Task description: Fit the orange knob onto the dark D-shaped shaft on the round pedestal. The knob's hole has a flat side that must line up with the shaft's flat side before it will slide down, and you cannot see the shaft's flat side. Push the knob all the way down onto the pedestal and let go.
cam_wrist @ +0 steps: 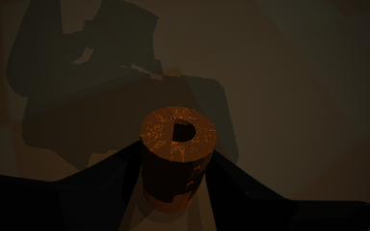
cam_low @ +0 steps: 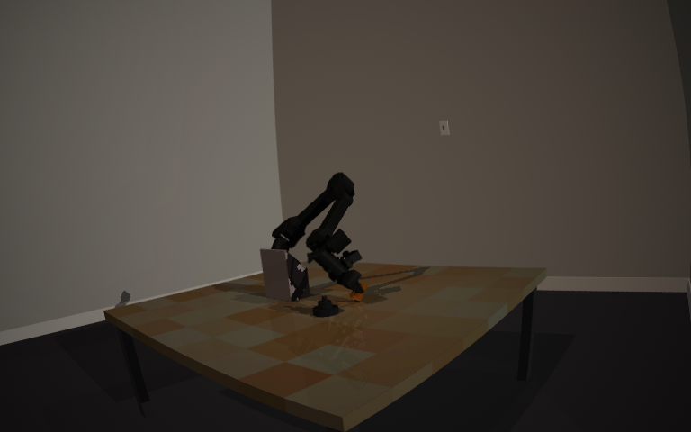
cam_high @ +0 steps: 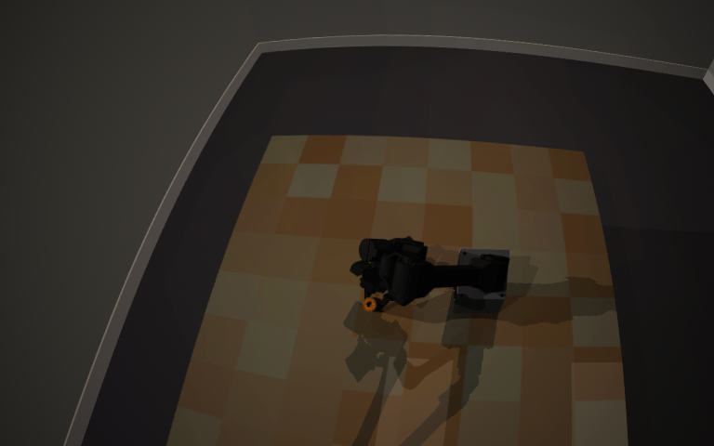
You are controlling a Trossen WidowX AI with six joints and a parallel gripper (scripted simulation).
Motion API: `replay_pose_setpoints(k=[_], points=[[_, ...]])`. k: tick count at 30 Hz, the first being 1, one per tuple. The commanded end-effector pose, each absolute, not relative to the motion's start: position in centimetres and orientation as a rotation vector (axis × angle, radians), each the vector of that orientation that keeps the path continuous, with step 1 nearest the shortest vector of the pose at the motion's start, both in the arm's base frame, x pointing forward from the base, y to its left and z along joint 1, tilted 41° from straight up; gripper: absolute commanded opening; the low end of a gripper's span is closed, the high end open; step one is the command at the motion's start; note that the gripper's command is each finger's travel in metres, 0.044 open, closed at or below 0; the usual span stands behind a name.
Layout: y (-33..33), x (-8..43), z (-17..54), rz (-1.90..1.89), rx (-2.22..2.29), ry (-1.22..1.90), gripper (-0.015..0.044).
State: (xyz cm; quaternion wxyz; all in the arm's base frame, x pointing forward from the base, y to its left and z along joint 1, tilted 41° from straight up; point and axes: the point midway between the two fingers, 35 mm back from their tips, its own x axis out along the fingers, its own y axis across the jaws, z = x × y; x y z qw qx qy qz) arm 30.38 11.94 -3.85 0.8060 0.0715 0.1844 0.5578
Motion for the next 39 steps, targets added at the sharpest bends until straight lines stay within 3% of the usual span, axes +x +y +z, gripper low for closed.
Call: replay_pose_setpoints(k=[1,24,27,39], points=[[11.82,29.91,-4.10,1.193,0.188,0.371,0.0179],[11.15,29.33,-4.79,1.188,0.209,0.340,0.0179],[11.19,29.57,-4.67,1.183,0.207,0.339,0.0258],[11.19,29.57,-4.67,1.183,0.207,0.339,0.0260]])
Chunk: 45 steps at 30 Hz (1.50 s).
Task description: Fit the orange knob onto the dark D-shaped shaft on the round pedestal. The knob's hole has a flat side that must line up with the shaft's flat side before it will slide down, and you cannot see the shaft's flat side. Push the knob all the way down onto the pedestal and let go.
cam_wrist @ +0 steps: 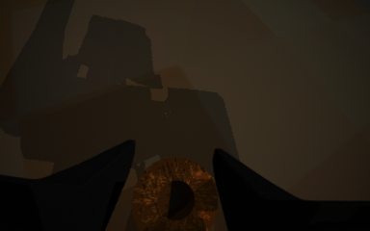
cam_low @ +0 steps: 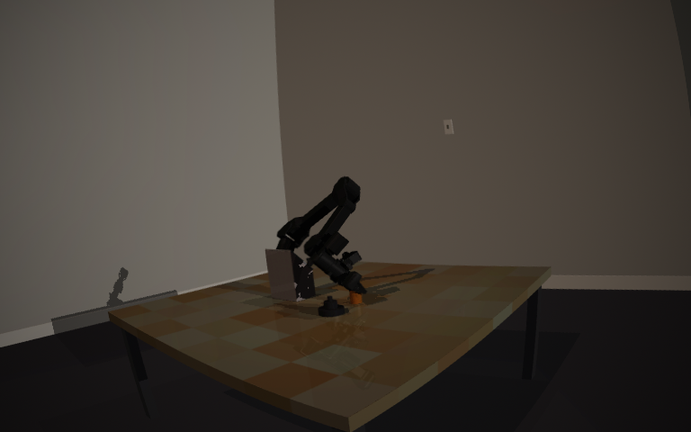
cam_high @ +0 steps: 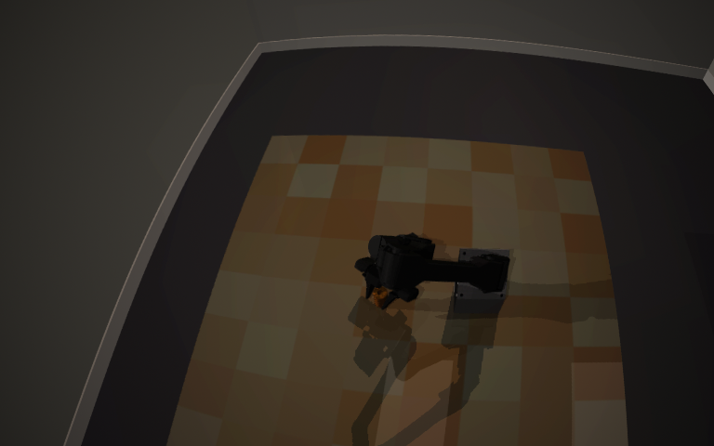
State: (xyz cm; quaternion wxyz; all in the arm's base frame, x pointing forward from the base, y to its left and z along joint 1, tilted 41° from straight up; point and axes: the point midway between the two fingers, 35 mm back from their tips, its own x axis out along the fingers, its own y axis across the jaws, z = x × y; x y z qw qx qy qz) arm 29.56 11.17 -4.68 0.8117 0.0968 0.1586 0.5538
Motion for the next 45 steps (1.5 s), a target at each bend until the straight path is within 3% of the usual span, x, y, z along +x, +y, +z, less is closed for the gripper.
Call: replay_pose_setpoints(k=[1,12,19,45], points=[[11.2,29.6,-4.7,1.183,0.207,0.339,0.0260],[11.2,29.6,-4.7,1.183,0.207,0.339,0.0260],[11.2,29.6,-4.7,1.183,0.207,0.339,0.0440],[5.9,29.9,1.4,1.182,0.202,0.339,0.0440]])
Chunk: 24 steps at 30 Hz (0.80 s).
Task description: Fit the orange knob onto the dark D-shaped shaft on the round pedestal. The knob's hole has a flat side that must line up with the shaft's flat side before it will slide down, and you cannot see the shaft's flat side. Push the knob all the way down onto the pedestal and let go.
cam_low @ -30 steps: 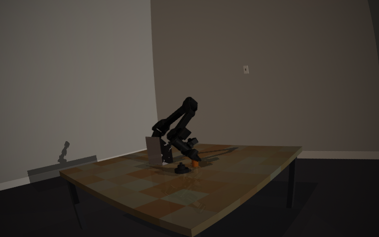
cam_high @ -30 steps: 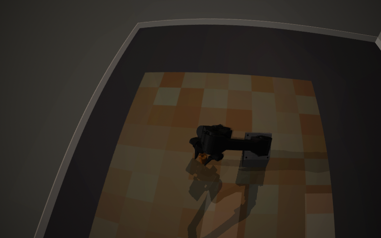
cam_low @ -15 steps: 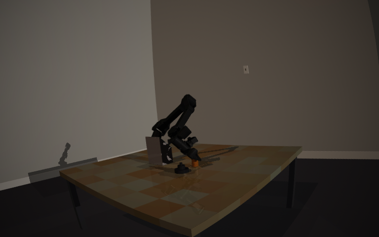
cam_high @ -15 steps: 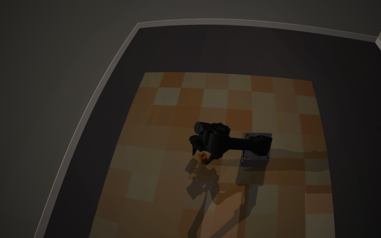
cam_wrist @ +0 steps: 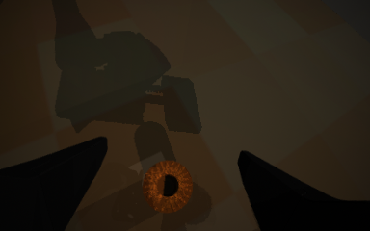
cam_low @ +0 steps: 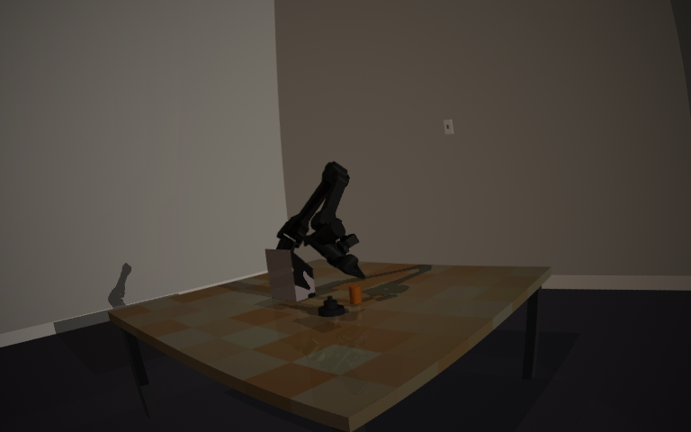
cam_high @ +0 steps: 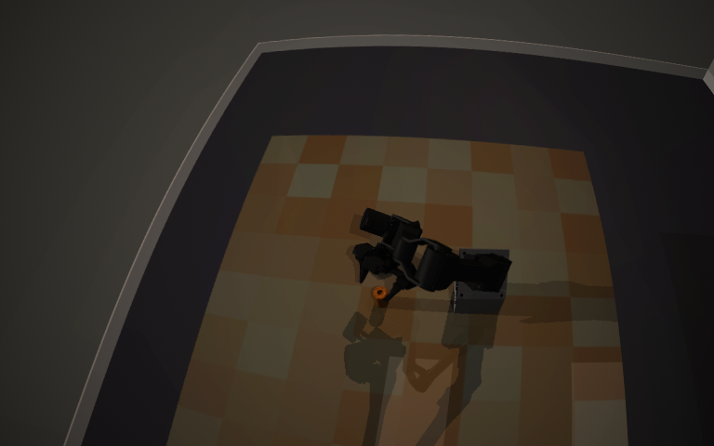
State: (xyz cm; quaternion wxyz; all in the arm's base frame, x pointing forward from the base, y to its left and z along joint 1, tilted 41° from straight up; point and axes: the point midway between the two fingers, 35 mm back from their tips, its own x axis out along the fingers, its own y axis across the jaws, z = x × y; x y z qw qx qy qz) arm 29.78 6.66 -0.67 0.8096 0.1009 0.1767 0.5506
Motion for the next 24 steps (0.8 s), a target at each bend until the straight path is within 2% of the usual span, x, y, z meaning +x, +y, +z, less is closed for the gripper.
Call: replay_pose_setpoints(k=[1,6,11,16,24], points=[[5.9,29.9,1.4,1.182,0.202,0.339,0.0440],[5.9,30.3,1.2,1.175,0.177,0.383,0.0440],[5.4,31.5,0.7,1.168,-0.038,0.715,0.0440],[4.3,30.0,2.6,1.232,-0.265,1.012,0.0440],[4.3,29.9,2.7,1.235,-0.274,1.023,0.0440]])
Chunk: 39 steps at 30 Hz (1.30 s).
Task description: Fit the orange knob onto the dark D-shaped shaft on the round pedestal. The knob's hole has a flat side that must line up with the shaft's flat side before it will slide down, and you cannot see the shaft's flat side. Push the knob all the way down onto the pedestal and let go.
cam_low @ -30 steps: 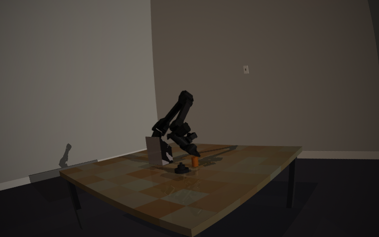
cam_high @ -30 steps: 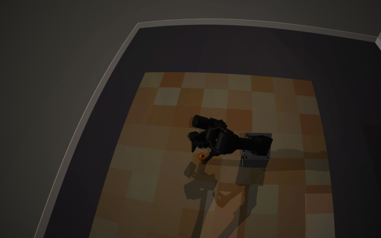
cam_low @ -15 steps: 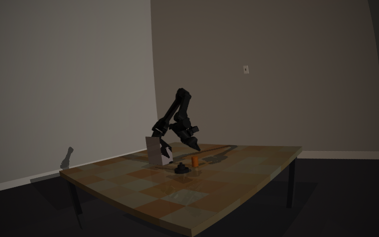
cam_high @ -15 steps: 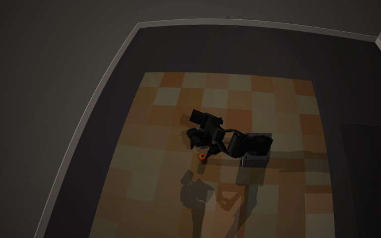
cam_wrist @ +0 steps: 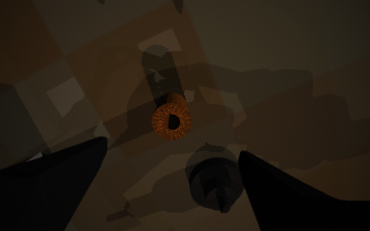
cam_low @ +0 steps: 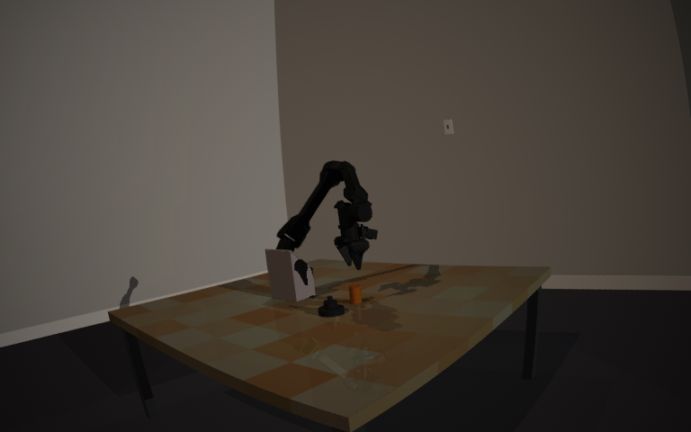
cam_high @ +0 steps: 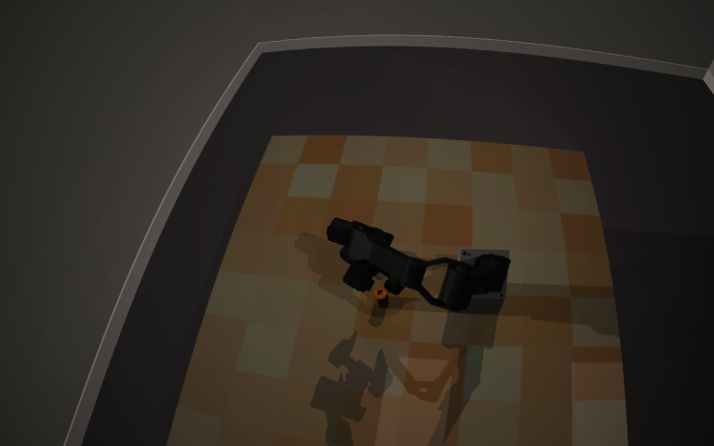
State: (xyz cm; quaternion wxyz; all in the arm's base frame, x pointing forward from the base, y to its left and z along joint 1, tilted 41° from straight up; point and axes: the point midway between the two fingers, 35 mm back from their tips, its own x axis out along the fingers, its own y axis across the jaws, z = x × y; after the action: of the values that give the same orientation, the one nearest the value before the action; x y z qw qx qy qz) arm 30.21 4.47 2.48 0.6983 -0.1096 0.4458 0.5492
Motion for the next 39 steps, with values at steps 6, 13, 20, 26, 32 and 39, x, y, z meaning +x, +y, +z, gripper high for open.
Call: replay_pose_setpoints(k=[6,13,20,26,32,39], points=[[4.3,29.9,2.7,1.227,-0.261,1.032,0.0440],[4.3,29.9,2.7,0.853,0.219,1.355,0.0440],[4.3,29.9,2.7,0.546,0.558,1.531,0.0440],[4.3,29.9,2.7,0.546,0.558,1.531,0.0440],[6.6,29.8,0.1,0.547,0.559,1.530,0.0440],[7.6,29.8,-1.1,0.548,0.560,1.530,0.0440]])
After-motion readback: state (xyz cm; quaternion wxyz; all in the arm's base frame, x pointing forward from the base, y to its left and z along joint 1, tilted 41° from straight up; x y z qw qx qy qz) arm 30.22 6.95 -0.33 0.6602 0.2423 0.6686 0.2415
